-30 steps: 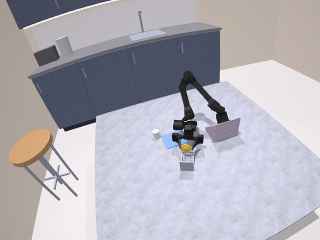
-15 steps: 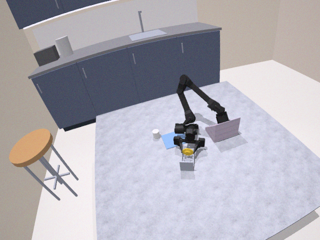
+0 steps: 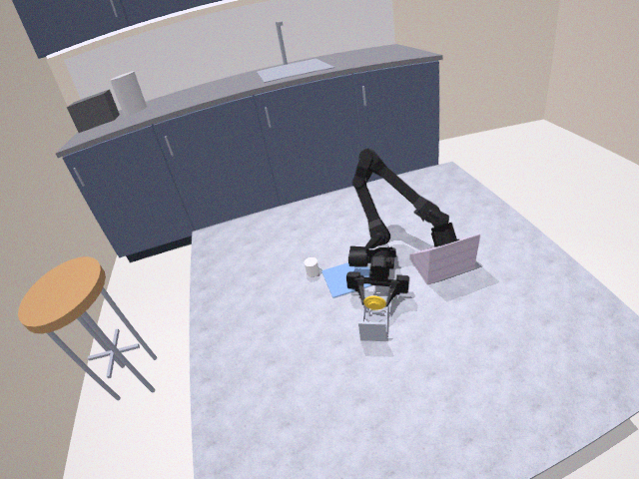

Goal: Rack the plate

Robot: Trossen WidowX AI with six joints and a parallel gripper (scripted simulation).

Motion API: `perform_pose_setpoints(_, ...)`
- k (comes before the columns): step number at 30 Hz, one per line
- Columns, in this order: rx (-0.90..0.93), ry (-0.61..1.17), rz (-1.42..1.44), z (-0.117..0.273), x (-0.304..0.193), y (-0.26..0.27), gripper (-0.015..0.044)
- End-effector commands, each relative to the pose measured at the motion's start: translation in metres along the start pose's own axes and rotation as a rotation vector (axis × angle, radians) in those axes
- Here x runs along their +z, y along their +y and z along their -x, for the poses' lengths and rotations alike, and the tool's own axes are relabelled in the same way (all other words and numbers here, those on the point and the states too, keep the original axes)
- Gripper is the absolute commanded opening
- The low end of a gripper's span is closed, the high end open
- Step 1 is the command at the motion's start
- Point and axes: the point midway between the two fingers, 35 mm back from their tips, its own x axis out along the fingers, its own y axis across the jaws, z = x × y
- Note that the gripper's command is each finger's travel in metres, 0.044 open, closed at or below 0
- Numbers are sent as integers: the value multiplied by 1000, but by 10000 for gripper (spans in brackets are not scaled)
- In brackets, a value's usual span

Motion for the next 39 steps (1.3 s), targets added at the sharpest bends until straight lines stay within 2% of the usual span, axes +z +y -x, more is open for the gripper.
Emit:
perform_pose_setpoints(1,0,0,0,0,0,0,131)
perform_pose_setpoints(11,0,0,0,0,0,0,394)
perform_pose_setpoints(19,5,2,-2,0,7,-2,400)
perform_pose_setpoints(30,48,0,-37,6,116,-18,400)
perform_pose_setpoints(35,55,11,-56,6,118,-18,400)
perform_pose_setpoints(39,93,85,-157,2,116,-15,400)
